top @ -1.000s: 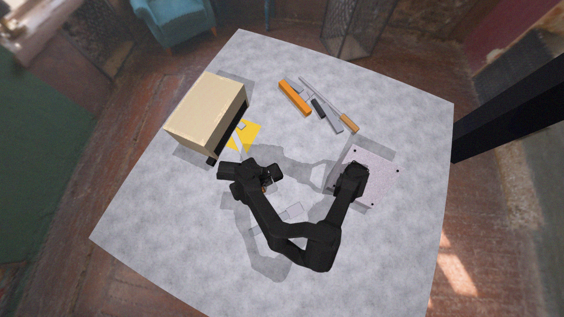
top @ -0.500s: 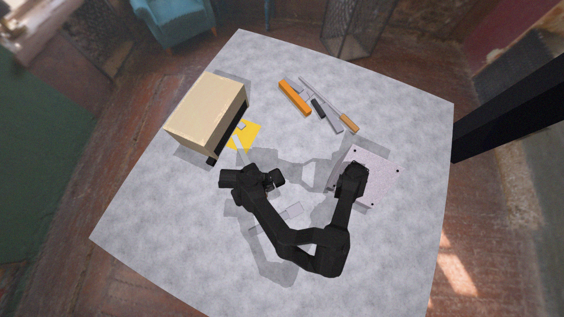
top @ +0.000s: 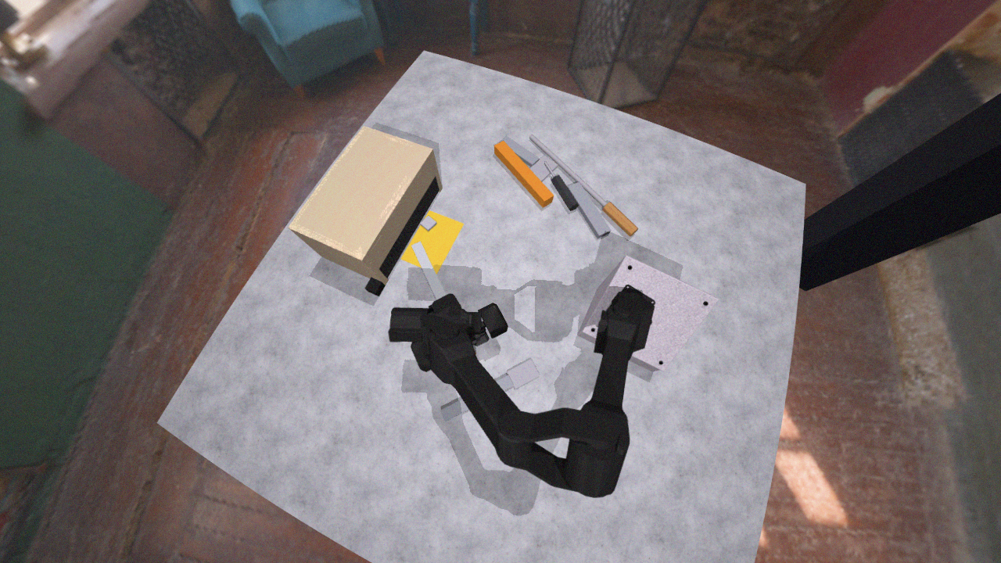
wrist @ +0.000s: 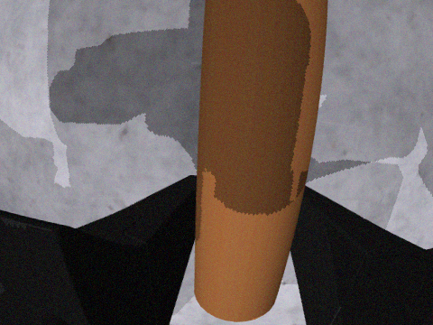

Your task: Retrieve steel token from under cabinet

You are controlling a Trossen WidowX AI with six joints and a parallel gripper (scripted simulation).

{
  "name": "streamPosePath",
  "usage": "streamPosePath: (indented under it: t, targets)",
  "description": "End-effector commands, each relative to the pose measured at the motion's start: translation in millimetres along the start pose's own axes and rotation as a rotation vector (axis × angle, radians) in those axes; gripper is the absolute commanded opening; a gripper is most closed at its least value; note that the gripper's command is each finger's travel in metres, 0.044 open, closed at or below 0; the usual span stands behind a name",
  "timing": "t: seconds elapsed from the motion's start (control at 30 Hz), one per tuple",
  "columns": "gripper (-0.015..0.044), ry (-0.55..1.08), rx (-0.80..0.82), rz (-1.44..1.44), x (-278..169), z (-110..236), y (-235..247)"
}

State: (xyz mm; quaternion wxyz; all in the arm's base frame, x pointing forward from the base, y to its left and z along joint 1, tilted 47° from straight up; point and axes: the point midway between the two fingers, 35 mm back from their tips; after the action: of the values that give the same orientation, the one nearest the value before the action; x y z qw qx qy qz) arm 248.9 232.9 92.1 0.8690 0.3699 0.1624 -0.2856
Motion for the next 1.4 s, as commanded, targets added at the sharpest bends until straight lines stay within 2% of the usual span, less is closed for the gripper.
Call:
streamPosePath:
  t: [0.0,1.37]
  targets:
    - [0.0,0.0,-0.002,-0.001,-5.5,0.6,-0.9]
    - [0.0,0.001,-0.003,-0.015,-51.6,3.2,2.4]
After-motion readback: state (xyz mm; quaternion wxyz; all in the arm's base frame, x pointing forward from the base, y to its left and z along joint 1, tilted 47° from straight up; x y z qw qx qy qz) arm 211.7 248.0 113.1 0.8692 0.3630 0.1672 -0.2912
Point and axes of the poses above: the point midway between the two fingers, 35 mm back from their tips, its own z axis back along the fingers, its own y axis across the jaws, x = y × z, and after that the axes turned 8 degrees about -z, right-handed
